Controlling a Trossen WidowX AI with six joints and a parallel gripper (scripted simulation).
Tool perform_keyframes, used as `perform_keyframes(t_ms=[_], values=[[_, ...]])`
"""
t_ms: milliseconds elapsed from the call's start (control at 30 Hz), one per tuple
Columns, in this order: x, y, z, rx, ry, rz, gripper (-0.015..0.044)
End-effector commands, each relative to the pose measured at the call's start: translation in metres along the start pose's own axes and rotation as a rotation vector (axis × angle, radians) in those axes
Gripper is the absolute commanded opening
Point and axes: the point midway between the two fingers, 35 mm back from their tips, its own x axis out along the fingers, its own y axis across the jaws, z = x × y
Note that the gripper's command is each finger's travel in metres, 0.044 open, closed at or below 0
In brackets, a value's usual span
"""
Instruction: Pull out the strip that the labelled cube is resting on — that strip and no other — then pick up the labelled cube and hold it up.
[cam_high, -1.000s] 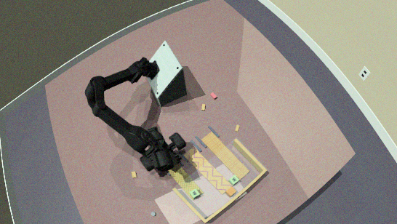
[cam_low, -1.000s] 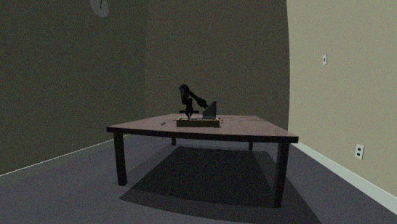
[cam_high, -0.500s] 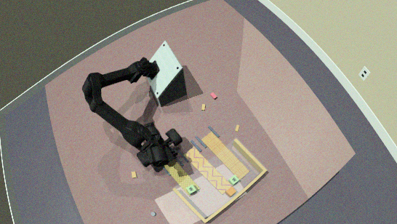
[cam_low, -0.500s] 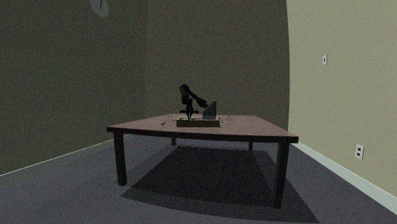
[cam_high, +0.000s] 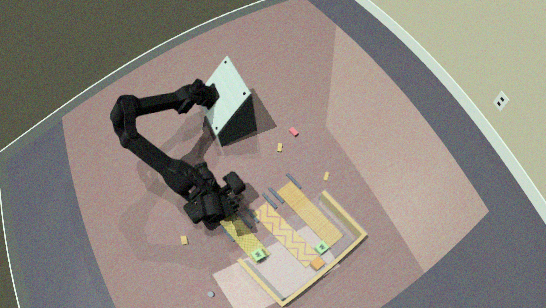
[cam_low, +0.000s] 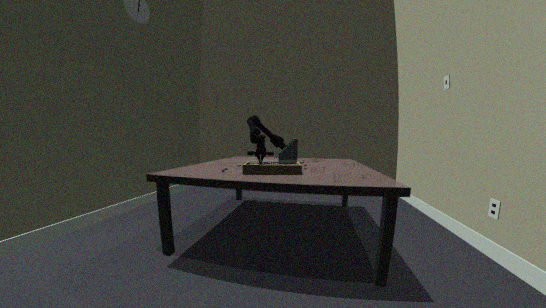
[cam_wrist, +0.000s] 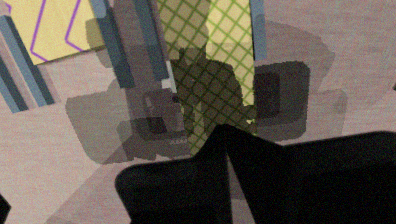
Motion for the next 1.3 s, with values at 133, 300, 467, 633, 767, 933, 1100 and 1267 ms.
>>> perform_keyframes(t_ms=[133,300,467,633,767,933,1100,1267], values=[[0.007,0.001,-0.020,-0.005,0.030,0.004,0.0000],[0.007,0.001,-0.028,-0.006,0.031,0.004,0.0000],[0.007,0.000,-0.035,-0.006,0.031,0.004,0.0000],[0.006,0.000,-0.042,-0.006,0.031,0.004,0.0000],[0.006,0.000,-0.047,-0.006,0.031,0.004,0.0000],[0.006,0.000,-0.054,-0.007,0.032,0.004,0.0000],[0.006,-0.001,-0.062,-0.007,0.032,0.004,0.0000],[0.006,-0.001,-0.069,-0.007,0.032,0.004,0.0000]])
